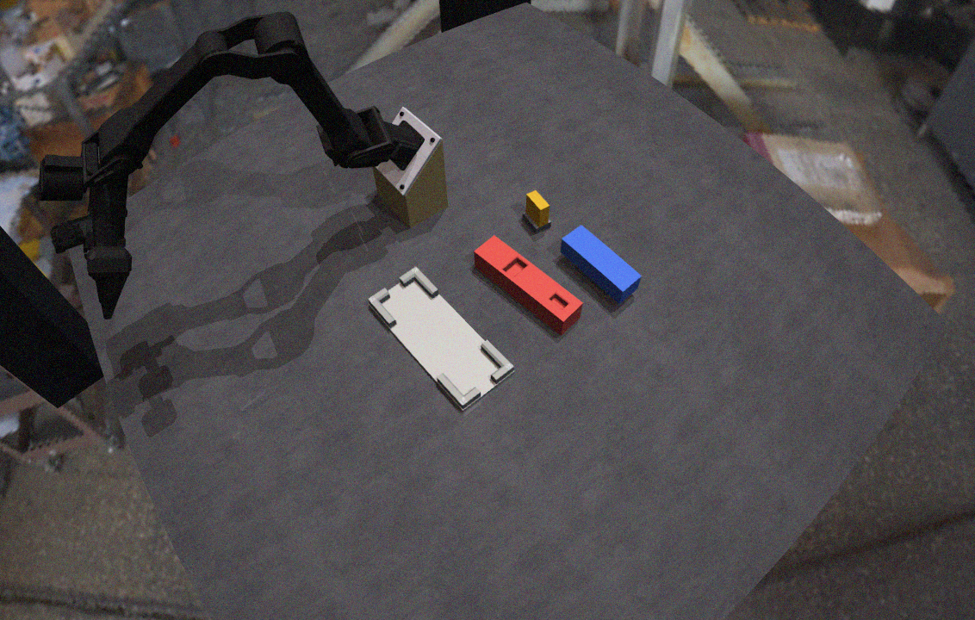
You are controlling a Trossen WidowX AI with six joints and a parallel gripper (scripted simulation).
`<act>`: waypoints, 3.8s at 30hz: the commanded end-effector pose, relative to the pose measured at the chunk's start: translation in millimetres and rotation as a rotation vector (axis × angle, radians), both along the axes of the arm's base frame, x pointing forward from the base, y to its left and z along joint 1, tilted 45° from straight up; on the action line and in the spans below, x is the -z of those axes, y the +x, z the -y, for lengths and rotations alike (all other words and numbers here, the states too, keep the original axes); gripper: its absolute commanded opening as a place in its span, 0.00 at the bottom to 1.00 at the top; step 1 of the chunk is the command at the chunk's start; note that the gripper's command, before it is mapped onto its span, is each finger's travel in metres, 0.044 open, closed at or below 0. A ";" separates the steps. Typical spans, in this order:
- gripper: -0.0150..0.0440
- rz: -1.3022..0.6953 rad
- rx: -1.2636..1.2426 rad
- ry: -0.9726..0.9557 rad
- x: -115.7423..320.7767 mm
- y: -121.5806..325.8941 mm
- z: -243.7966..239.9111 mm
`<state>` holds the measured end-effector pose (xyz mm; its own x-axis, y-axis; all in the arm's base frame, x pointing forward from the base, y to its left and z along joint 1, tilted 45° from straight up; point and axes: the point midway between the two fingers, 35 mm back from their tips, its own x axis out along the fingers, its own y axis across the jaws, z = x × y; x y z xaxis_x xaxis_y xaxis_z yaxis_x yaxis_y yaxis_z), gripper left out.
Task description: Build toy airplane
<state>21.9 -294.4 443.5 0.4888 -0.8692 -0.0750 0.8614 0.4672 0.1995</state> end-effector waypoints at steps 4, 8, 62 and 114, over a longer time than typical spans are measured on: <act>1.00 0.051 -0.109 0.253 61.6 63.5 34.2; 1.00 0.026 -0.172 0.424 107.1 115.1 39.1; 1.00 -1.749 -0.462 -0.006 478.0 257.5 -305.1; 0.55 -1.750 -0.458 -0.009 522.8 259.0 -259.4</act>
